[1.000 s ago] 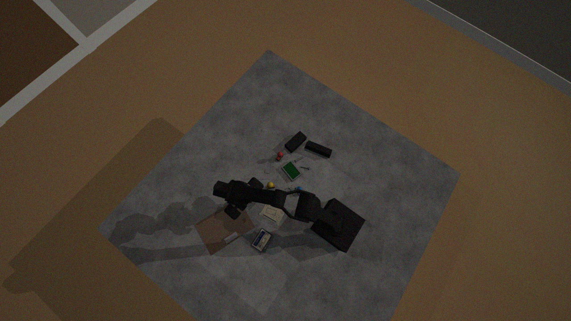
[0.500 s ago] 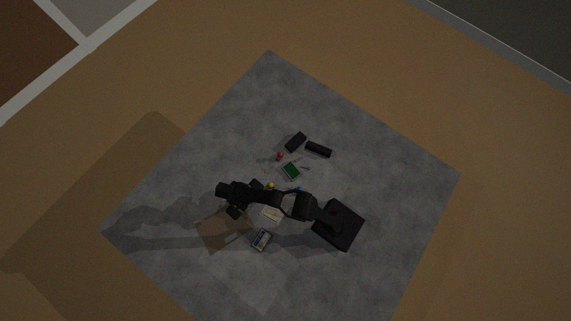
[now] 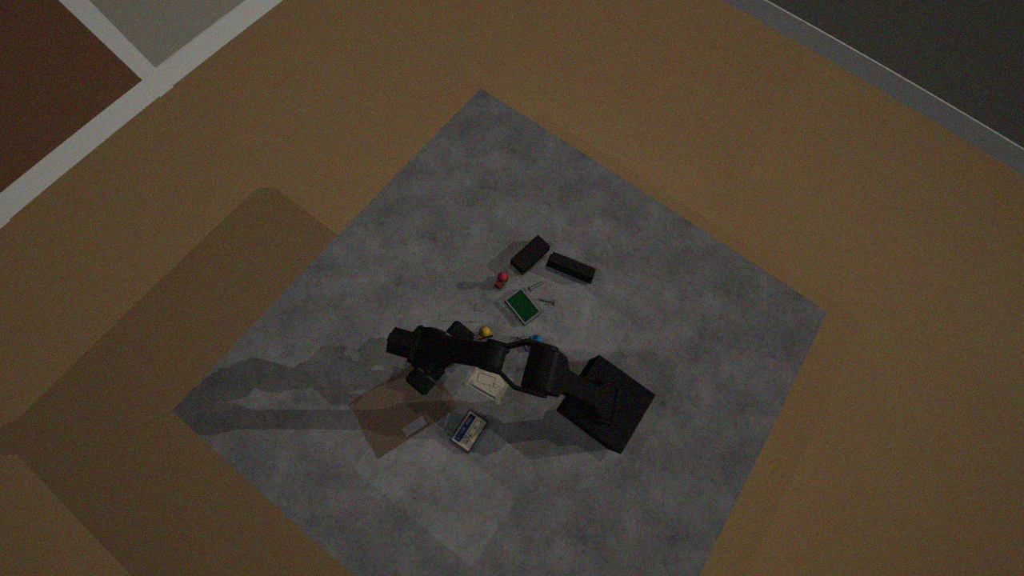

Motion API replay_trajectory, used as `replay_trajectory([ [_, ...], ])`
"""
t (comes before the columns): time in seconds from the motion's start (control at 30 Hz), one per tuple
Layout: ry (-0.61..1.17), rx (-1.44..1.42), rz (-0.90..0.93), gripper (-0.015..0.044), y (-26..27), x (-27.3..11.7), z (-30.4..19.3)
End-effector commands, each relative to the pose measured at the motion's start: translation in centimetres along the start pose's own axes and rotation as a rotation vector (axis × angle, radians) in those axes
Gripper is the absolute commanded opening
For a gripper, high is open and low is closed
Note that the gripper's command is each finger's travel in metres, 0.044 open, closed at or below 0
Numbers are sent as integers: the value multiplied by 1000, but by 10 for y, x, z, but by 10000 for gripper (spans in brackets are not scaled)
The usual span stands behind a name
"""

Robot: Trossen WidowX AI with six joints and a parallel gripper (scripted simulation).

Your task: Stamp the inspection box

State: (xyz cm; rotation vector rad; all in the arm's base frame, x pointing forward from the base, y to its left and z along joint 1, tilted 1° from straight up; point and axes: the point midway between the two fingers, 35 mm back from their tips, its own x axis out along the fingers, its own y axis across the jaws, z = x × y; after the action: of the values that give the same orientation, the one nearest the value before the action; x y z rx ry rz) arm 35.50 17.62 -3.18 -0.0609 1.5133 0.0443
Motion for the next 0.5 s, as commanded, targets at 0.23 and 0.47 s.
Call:
replay_trajectory([
  [0.23,0,-2,-2,253,1,-58,6],
  [0.47,3,-5,-4,253,-2,-118,3],
])
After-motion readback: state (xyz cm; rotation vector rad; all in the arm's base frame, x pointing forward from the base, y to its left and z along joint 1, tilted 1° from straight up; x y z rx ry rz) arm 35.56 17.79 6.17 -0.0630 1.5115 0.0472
